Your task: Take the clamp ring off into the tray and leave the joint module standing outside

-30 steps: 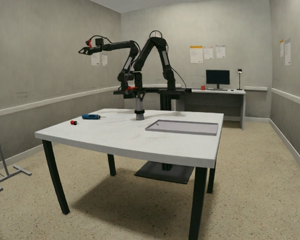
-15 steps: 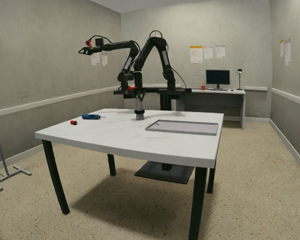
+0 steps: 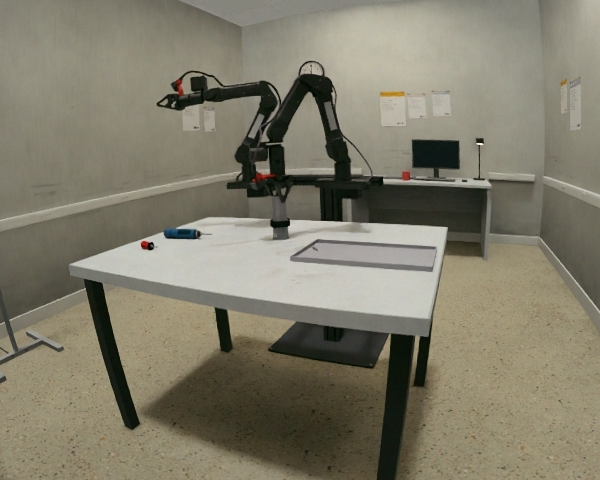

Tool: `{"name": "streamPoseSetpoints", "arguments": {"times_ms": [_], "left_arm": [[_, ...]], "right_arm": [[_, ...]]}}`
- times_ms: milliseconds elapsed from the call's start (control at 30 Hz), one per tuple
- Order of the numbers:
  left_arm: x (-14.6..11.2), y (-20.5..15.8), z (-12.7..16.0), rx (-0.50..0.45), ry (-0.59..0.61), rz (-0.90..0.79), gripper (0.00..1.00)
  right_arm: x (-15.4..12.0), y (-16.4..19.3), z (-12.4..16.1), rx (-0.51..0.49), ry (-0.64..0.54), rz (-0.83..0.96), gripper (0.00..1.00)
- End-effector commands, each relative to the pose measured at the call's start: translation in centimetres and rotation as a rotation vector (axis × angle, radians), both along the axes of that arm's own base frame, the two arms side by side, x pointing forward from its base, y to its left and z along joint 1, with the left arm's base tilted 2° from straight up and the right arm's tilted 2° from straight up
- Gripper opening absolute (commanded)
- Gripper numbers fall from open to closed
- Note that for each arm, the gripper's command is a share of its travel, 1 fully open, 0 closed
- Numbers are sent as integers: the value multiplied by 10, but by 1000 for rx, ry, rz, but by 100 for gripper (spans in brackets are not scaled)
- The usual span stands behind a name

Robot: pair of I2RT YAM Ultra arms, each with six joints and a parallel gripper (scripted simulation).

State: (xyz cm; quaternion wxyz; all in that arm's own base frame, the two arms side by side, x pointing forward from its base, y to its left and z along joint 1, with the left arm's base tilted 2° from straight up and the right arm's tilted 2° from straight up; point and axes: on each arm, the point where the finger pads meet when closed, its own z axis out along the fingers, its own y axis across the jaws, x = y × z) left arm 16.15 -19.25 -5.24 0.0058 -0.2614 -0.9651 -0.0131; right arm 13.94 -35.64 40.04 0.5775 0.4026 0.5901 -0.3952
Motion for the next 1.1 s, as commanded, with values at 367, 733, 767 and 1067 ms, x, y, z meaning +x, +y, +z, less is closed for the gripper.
{"name": "streamPoseSetpoints", "arguments": {"times_ms": [367,733,767,1067], "left_arm": [[-18,3,-1,-7,62,-9,48],[-16,4,0,-7,58,0,48],[-15,4,0,-7,57,1,48],[-13,5,0,-7,55,7,48]], "right_arm": [[0,2,9,-23,-8,1,100],[0,2,9,-23,-8,1,100],[0,2,9,-23,-8,1,100],[0,2,9,-23,-8,1,100]]}}
